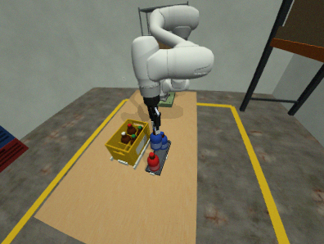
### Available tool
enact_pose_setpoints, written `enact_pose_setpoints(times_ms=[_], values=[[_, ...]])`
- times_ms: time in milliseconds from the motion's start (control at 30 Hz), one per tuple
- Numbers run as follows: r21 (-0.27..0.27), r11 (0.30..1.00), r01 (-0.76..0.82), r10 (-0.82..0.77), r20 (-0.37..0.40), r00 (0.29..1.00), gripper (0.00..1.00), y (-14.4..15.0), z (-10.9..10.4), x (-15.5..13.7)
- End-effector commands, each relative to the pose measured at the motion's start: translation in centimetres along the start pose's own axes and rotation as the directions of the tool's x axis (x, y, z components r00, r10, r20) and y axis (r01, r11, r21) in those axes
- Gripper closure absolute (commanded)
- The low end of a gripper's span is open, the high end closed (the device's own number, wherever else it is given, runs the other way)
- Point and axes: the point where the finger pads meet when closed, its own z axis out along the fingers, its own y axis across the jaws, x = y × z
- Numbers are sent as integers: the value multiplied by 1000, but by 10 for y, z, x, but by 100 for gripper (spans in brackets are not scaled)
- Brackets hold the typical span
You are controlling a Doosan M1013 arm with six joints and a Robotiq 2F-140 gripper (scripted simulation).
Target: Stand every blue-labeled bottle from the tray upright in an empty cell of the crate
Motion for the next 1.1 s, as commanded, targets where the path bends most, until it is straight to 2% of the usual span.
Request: enact_pose_setpoints(times_ms=[0,600,1067], values=[[0,1000,0,0,0,1000,100,0,0,0],[0,1000,0,0,0,1000,100,0,-5,0],[0,1000,0,0,0,1000,100,0,-20,0]])
